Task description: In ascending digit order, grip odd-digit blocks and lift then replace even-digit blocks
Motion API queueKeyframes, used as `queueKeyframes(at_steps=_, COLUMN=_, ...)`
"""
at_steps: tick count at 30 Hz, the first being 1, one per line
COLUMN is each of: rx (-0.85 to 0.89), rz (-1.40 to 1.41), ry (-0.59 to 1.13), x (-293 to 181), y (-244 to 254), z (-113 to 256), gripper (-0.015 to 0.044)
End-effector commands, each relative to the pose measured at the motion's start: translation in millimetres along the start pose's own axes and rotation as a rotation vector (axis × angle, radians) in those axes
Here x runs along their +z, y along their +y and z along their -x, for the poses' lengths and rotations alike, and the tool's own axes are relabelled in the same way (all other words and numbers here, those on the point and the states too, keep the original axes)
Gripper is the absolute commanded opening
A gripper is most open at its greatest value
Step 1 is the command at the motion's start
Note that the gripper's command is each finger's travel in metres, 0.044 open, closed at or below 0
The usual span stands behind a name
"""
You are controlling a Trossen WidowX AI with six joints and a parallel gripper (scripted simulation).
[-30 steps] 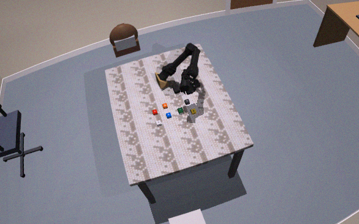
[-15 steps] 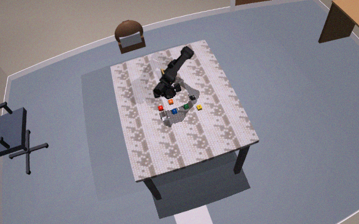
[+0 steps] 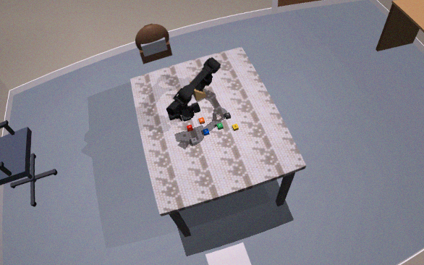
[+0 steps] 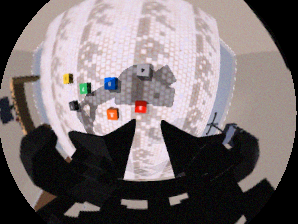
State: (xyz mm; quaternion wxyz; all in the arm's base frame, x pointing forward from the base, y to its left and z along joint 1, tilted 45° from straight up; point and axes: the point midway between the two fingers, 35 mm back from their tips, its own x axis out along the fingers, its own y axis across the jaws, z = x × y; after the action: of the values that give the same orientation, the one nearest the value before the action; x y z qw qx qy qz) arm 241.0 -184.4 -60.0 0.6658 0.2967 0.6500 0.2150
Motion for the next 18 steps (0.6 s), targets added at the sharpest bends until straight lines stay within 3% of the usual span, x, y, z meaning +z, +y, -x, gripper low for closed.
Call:
queueKeyframes(at_steps=1, rx=0.028, rz=-0.009, ry=0.026, x=-7, y=7, z=-53, gripper=0.0278)
queueKeyframes(at_steps=6, rx=0.029, rz=-0.009, ry=0.026, x=-8, y=8, z=-64, gripper=0.0400)
queueKeyframes(at_steps=18, rx=0.030, rz=-0.009, ry=0.025, x=-8, y=8, z=-82, gripper=0.0400)
